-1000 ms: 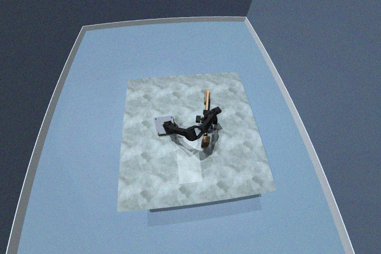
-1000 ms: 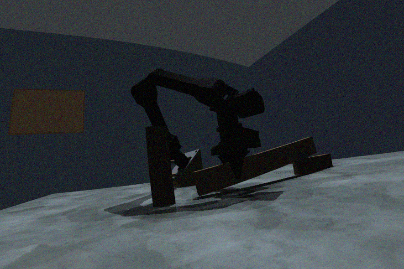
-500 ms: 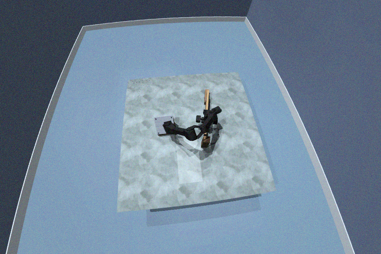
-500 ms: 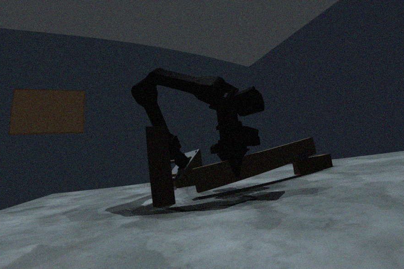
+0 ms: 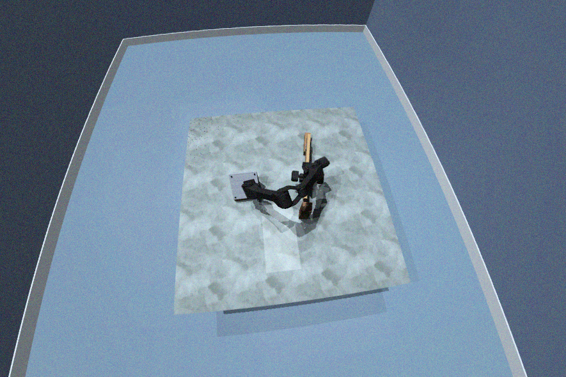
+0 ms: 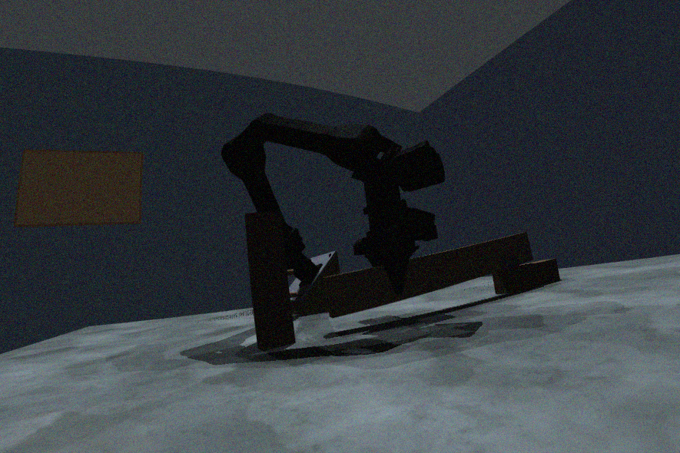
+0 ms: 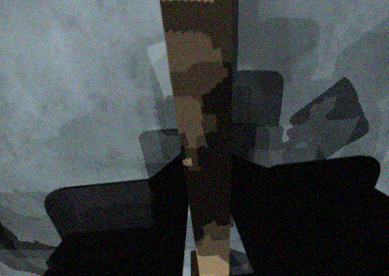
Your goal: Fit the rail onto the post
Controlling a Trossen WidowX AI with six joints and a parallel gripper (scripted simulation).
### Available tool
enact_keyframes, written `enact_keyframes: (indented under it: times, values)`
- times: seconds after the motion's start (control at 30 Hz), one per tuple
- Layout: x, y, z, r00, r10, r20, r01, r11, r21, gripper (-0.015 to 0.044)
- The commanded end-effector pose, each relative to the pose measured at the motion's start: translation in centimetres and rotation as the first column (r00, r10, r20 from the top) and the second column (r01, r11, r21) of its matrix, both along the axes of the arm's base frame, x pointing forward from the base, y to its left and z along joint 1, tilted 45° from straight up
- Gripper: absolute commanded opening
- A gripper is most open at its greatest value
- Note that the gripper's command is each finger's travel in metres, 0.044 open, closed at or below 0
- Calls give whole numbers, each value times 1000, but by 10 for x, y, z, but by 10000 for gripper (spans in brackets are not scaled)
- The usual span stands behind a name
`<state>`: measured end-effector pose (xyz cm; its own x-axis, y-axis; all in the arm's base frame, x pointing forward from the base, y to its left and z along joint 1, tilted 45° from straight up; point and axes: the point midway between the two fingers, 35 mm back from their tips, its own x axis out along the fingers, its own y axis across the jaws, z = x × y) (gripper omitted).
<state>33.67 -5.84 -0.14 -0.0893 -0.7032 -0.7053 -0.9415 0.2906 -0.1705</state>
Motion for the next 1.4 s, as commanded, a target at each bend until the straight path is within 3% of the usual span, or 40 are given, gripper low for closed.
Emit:
enact_keyframes:
  times: [0.0, 1.37]
  values:
    - [4, 7, 4, 1000, 9, 12, -10, 1000, 12, 0]
    - [4, 20, 16, 1000, 9, 12, -10, 1000, 12, 0]
